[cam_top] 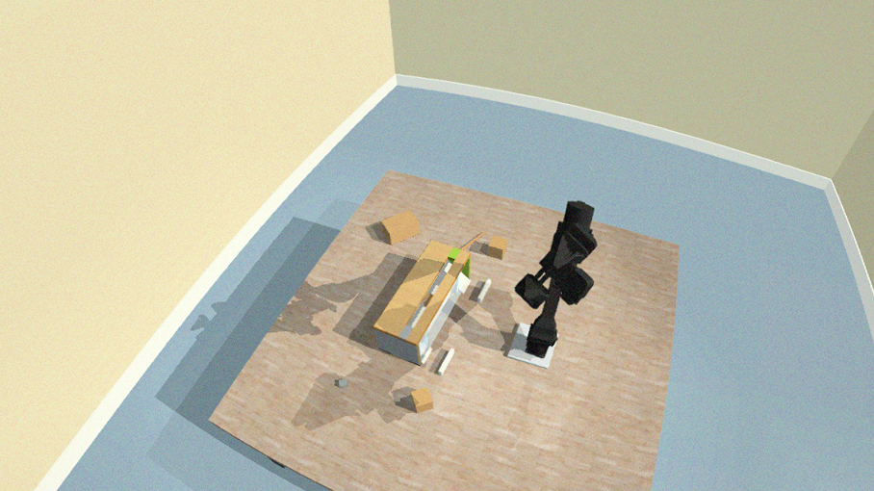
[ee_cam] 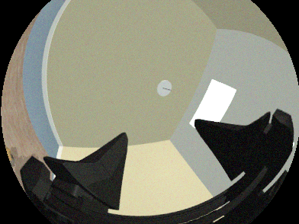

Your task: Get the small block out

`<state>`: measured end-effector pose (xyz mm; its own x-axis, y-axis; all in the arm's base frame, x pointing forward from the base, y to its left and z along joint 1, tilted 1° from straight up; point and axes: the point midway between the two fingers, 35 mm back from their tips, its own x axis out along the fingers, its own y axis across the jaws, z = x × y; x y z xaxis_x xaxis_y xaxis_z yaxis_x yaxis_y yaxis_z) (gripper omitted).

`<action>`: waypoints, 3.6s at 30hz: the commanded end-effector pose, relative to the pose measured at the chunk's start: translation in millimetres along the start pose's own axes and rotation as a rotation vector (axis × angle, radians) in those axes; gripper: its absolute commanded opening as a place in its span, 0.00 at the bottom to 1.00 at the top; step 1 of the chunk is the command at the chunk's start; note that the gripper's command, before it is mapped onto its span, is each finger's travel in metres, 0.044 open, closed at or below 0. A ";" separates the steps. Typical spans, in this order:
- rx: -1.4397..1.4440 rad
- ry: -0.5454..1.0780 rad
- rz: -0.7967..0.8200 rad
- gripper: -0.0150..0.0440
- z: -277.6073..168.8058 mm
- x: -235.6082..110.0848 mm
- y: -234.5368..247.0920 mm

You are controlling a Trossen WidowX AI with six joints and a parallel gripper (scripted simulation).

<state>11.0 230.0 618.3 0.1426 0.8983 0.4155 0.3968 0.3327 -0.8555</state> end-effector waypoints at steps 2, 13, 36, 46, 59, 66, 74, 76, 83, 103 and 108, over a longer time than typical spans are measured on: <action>-0.005 0.050 0.245 0.93 -3.6 27.8 69.8; 0.032 0.287 0.750 0.93 -65.9 27.6 220.9; 0.540 1.030 1.740 0.93 -184.5 -181.1 429.8; 0.775 1.296 2.080 0.93 -192.0 -278.4 441.4; 0.776 1.295 2.085 0.93 -188.2 -283.8 452.9; 0.777 1.294 2.088 0.93 -184.6 -288.7 462.4; 0.778 1.292 2.092 0.93 -179.9 -294.5 472.8; 0.778 1.292 2.093 0.93 -178.7 -296.0 475.4; 0.779 1.291 2.097 0.93 -174.0 -301.5 484.3; 0.778 1.287 2.097 0.93 -167.3 -311.1 498.4; 0.777 1.288 2.098 0.93 -171.5 -325.8 493.7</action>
<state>317.3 62.1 115.7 0.0211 -0.3151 -0.9488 -0.9998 -0.0098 -0.0190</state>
